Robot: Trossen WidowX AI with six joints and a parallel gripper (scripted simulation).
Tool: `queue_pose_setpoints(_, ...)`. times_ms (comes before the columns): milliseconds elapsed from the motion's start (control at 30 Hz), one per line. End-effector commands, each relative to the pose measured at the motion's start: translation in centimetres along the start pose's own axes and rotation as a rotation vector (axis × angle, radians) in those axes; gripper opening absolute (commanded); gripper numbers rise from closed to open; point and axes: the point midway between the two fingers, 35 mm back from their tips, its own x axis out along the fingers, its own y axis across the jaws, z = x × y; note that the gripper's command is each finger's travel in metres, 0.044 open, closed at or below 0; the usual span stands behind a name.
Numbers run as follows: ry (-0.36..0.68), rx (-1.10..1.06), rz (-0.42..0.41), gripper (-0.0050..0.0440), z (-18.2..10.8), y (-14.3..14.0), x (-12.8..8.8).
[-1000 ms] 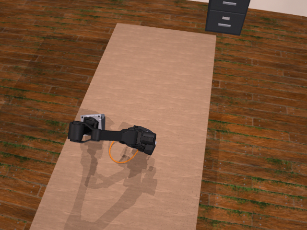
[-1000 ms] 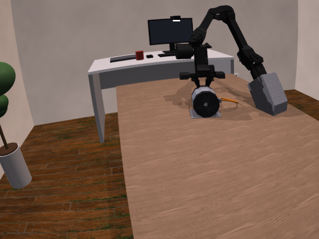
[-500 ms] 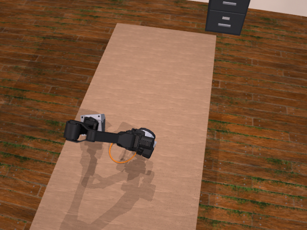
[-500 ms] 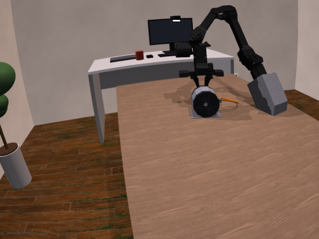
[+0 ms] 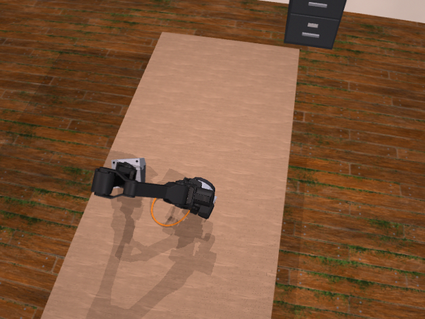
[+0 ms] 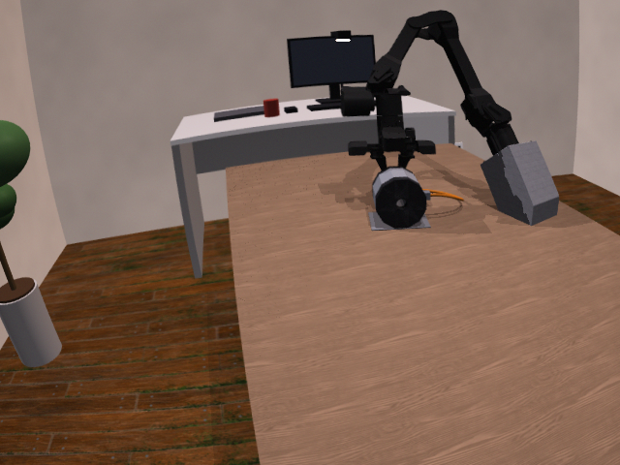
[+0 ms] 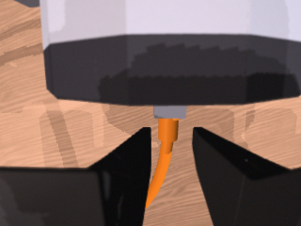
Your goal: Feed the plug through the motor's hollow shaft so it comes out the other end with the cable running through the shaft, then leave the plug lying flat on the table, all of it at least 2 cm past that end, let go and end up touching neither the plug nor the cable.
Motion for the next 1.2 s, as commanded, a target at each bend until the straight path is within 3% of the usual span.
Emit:
queue_pose_setpoints(0,-0.001,0.0,0.007,0.01,0.2,0.17,0.4)
queue_pose_setpoints(267,0.0,-0.001,0.002,0.0073,0.07,0.06,0.17)
queue_pose_setpoints(633,0.0,-0.001,0.002,0.0,0.07,0.06,0.17)
queue_pose_setpoints(1167,-0.001,0.0,0.007,0.0,1.06,0.1,0.38)
